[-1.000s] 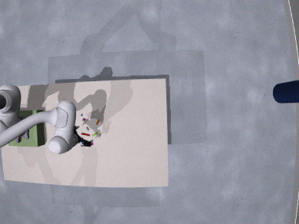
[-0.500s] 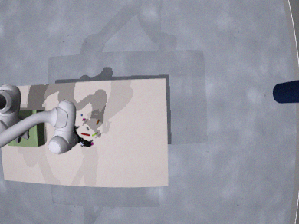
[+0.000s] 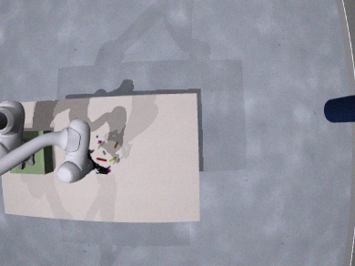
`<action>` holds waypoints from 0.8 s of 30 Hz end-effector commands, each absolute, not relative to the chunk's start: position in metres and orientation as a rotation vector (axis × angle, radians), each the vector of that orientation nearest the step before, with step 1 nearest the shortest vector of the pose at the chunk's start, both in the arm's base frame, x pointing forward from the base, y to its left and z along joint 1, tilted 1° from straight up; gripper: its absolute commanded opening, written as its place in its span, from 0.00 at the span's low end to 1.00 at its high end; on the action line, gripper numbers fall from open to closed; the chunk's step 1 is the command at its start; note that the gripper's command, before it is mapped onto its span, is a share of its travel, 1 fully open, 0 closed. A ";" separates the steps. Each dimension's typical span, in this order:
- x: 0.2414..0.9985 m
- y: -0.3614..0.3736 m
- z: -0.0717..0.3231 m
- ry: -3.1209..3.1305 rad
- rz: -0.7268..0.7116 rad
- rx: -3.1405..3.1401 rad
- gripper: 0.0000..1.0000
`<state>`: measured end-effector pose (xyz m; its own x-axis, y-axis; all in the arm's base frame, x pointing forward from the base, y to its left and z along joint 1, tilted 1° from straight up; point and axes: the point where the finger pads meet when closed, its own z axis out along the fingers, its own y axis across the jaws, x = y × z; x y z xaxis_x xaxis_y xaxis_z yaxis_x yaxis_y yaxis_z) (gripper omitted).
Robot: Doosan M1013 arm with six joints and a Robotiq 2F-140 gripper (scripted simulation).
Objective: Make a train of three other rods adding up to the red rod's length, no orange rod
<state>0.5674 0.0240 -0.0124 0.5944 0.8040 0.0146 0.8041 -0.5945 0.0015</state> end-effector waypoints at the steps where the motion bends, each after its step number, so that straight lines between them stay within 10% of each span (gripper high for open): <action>1: 0.567 0.024 -0.012 -1.412 -0.022 -2.800 1.00; 24: 0.558 0.049 -0.007 -1.954 -0.023 -2.457 1.00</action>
<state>0.5613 0.0409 -0.0086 0.3547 0.9350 0.0034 0.9349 -0.3547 0.0096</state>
